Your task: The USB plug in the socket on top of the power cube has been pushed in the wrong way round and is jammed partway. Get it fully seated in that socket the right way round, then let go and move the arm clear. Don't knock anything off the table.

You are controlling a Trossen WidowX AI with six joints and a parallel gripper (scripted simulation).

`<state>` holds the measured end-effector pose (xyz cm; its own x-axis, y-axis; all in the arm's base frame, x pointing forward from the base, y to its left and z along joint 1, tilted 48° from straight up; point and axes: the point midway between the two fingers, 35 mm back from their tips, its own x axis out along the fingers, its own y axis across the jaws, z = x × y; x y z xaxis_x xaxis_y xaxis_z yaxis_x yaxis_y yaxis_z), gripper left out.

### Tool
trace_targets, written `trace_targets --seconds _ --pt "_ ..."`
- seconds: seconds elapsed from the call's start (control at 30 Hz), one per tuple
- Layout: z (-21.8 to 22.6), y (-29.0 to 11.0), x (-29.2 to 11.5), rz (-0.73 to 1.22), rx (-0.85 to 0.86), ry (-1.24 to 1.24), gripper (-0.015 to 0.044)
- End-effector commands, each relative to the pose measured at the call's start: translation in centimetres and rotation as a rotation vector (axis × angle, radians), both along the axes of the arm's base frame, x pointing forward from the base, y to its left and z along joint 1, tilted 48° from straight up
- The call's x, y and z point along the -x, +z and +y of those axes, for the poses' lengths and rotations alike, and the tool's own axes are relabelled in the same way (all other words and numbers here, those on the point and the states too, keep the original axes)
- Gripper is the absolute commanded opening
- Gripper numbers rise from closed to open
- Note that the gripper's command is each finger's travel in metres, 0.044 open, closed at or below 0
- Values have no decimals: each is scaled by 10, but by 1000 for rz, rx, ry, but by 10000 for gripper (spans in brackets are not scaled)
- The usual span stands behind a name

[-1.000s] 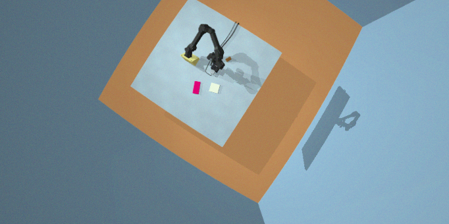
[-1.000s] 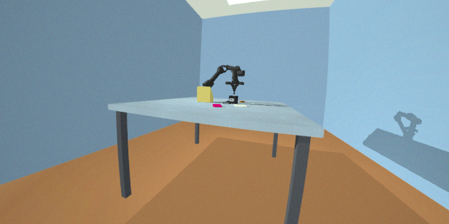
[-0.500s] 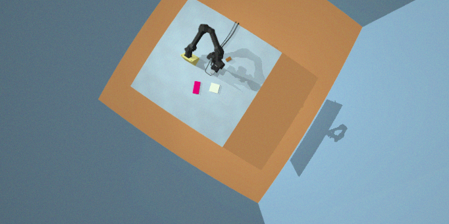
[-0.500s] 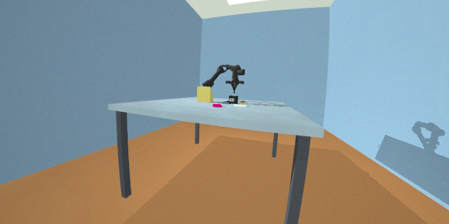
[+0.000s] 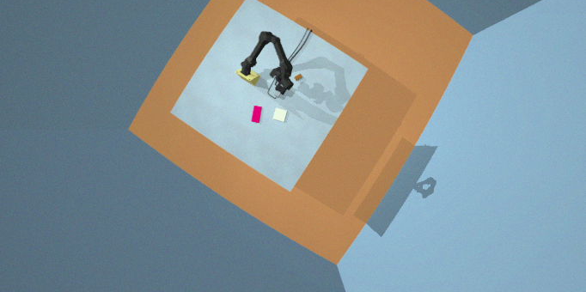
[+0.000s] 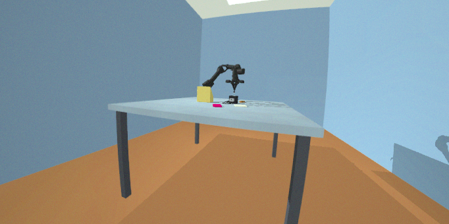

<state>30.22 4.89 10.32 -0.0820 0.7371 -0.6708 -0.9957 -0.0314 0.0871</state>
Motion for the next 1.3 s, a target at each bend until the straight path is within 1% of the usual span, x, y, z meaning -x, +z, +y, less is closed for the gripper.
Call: trace_targets --seconds 0.0,1.27 --pt "0 0 0 27 5 -24 0" --pt "0 -1 0 761 85 -692 0"
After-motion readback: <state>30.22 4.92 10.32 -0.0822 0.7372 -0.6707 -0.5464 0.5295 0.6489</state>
